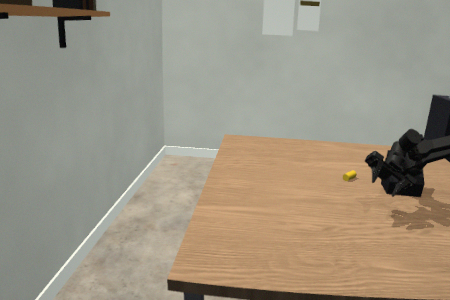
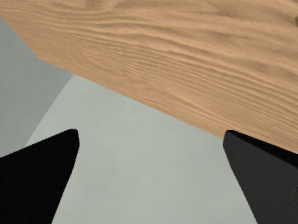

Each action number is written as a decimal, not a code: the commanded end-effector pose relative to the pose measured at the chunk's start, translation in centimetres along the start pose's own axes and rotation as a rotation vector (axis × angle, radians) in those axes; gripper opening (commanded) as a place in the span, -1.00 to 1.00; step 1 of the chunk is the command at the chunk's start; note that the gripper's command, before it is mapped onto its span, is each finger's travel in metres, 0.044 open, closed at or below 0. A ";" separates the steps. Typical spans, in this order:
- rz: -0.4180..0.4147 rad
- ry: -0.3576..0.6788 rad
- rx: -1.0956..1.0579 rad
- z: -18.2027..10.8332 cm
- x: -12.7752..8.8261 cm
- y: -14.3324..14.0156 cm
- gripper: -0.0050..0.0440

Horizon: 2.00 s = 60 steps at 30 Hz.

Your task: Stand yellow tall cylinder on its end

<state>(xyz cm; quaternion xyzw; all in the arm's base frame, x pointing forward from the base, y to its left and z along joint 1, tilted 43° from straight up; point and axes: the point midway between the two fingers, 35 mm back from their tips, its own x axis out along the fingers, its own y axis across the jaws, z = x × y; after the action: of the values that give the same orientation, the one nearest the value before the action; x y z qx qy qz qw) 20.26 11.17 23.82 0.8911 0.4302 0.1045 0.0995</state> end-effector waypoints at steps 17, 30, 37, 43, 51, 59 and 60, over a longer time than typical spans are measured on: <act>0.001 0.005 -0.007 -0.3 0.0 0.1 0.84; -0.016 -0.061 0.004 0.7 -0.4 0.6 1.00; -0.039 -0.135 0.041 2.1 -1.2 0.9 1.00; -0.058 -0.210 0.067 3.5 -1.7 1.2 1.00; -0.076 -0.270 0.096 4.6 -2.3 1.3 1.00; -0.101 -0.379 0.137 6.6 -3.3 1.8 1.00; -0.101 -0.379 0.137 6.6 -3.3 1.8 1.00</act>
<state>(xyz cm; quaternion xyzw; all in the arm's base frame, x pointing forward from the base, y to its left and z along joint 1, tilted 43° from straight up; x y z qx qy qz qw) 21.16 7.42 17.75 0.8826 0.4496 -0.0786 0.1123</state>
